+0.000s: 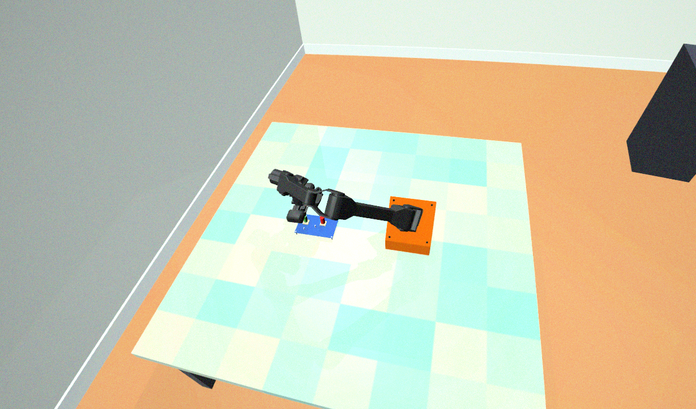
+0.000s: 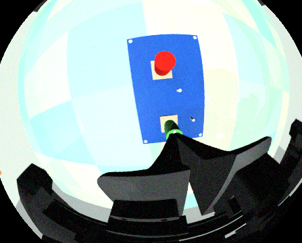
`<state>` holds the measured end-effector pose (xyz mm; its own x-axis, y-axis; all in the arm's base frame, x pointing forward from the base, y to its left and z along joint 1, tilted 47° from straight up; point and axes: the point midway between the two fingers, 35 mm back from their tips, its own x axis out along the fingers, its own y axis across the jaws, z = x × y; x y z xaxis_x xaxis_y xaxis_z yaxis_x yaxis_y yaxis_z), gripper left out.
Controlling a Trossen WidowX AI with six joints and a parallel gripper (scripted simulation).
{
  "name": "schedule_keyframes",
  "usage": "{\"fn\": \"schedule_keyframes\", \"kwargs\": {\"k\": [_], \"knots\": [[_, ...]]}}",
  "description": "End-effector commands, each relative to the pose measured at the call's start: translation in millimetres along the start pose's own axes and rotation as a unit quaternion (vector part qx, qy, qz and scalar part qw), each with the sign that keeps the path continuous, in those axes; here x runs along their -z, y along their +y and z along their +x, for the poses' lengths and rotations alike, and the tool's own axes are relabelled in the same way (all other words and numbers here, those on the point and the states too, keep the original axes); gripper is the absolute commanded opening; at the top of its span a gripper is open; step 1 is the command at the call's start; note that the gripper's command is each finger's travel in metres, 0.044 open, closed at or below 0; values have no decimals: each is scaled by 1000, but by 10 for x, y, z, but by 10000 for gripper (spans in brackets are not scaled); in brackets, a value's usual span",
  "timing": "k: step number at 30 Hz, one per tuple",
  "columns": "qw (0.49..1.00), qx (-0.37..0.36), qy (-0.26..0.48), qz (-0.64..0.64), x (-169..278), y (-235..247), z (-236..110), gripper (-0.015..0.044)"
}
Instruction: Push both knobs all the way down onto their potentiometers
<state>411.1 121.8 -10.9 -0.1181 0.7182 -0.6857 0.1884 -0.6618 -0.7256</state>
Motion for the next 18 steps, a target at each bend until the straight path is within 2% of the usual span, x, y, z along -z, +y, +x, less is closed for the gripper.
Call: {"fn": "schedule_keyframes", "kwargs": {"k": [1,18], "knots": [[1000,5,-4,-7,13,-26,121,0],[1000,4,-4,-7,15,-25,91,0]]}}
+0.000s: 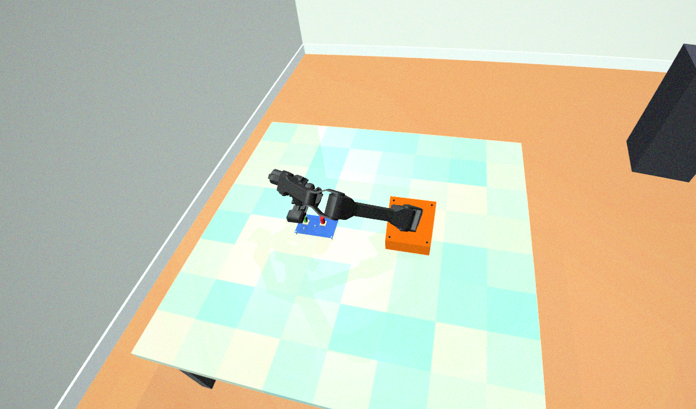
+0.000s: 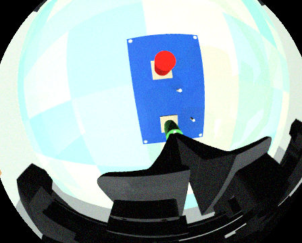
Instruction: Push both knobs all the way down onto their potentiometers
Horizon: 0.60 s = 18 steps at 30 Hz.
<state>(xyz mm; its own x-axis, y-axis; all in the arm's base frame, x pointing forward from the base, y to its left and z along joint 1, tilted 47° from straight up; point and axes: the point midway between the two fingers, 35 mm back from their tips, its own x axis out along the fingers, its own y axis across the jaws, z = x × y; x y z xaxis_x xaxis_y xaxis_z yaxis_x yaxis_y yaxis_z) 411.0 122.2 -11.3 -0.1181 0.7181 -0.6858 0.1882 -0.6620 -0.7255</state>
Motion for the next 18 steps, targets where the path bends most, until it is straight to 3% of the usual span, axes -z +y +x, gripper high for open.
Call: {"fn": "schedule_keyframes", "kwargs": {"k": [1,18], "knots": [[1000,4,-4,-7,15,-24,70,0],[1000,4,-4,-7,17,-21,-194,0]]}}
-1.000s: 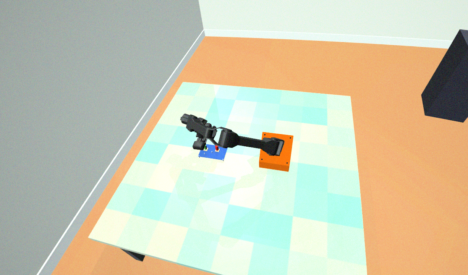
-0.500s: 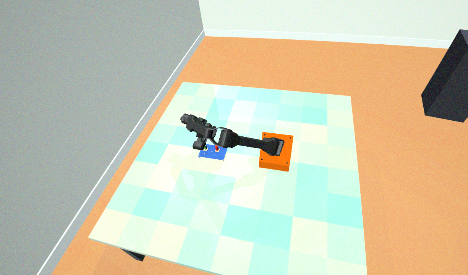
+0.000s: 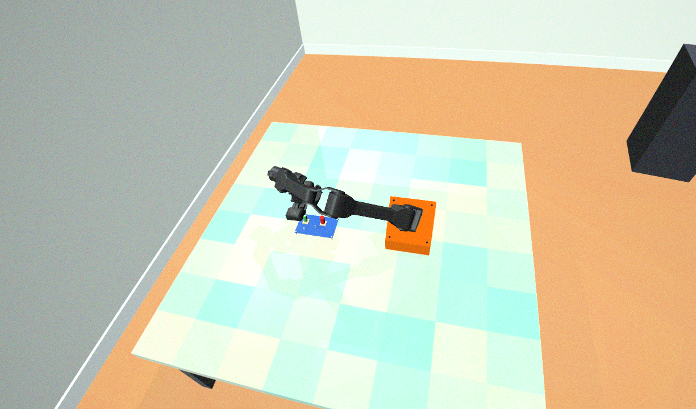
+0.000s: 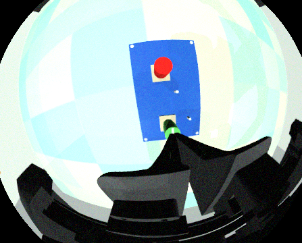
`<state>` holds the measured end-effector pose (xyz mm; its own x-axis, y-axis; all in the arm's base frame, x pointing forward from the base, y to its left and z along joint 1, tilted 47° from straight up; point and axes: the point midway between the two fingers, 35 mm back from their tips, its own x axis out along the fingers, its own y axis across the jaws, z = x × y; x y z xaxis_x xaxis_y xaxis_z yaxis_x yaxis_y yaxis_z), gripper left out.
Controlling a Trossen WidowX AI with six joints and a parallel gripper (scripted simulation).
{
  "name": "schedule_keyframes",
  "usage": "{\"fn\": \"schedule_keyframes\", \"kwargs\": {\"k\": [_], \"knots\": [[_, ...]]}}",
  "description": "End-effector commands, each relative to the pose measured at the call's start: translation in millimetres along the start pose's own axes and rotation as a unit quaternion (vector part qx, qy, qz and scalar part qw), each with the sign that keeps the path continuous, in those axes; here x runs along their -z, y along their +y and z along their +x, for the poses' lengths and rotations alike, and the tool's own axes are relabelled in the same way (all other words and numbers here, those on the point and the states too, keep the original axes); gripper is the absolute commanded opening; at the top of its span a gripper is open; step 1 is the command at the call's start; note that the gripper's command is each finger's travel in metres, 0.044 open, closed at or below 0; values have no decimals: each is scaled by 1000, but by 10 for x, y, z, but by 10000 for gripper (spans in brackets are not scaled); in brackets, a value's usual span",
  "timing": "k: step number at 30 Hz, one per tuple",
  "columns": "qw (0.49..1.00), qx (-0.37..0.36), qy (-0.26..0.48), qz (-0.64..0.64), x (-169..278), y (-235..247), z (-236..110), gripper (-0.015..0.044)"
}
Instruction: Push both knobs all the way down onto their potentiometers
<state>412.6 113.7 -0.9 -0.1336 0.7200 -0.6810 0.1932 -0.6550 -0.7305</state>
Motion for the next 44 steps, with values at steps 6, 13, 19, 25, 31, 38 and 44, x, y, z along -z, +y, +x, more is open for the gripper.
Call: {"fn": "schedule_keyframes", "kwargs": {"k": [6,13,19,25,31,38,44], "knots": [[1000,0,0,0,0,0,0,158],[1000,-2,0,0,-336,24,-133,341],[1000,-3,0,1,-981,24,-271,440],[1000,-1,-1,0,-1685,-32,-286,440],[1000,0,-1,0,-1865,-55,-269,440],[1000,0,-1,0,-1865,-55,-269,440],[1000,0,-1,0,-1865,-55,-269,440]]}}
